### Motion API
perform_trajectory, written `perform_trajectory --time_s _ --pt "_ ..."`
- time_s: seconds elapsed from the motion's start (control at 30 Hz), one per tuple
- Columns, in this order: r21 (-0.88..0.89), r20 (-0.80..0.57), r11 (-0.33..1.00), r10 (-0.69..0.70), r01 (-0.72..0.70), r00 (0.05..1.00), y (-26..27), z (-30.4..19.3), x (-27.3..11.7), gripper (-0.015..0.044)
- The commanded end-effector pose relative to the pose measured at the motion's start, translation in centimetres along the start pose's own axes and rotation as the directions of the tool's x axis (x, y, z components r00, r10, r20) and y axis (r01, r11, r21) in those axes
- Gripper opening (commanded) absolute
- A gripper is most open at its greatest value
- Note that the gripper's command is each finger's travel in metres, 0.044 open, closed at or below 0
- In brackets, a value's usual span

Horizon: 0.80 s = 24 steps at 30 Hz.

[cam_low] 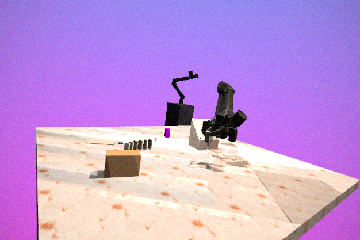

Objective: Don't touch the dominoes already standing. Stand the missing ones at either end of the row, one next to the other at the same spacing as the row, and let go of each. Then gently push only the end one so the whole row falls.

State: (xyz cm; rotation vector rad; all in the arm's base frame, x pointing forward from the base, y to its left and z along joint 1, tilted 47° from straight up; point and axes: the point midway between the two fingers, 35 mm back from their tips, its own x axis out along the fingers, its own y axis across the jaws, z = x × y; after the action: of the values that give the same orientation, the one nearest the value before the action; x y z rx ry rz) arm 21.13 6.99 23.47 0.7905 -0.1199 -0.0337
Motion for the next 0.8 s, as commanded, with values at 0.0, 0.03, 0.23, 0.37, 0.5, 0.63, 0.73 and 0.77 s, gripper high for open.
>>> perform_trajectory --time_s 0.0,0.03,0.23,0.37,0.5,0.63,0.73,0.77 --pt "0.012 0.008 1.000 -0.003 0.003 1.000 -0.1 0.1 -0.1 0.0107" --pt "0.012 0.008 1.000 -0.003 0.003 1.000 -0.1 0.1 -0.1 0.0107" --pt "0.012 0.008 1.000 -0.003 0.003 1.000 -0.1 0.1 -0.1 0.0107" --pt "0.012 0.008 1.000 -0.003 0.003 1.000 -0.1 0.1 -0.1 0.0107" --pt "0.015 0.006 1.000 -0.003 0.002 1.000 0.1 -0.3 0.2 0.0107" --pt "0.019 0.004 1.000 -0.002 0.002 1.000 0.4 -0.9 0.4 0.0107" --pt "0.021 0.003 1.000 -0.002 0.002 1.000 0.5 -1.3 0.6 0.0107" --pt "0.022 0.003 1.000 -0.002 0.002 1.000 0.6 -1.5 0.6 0.0107"
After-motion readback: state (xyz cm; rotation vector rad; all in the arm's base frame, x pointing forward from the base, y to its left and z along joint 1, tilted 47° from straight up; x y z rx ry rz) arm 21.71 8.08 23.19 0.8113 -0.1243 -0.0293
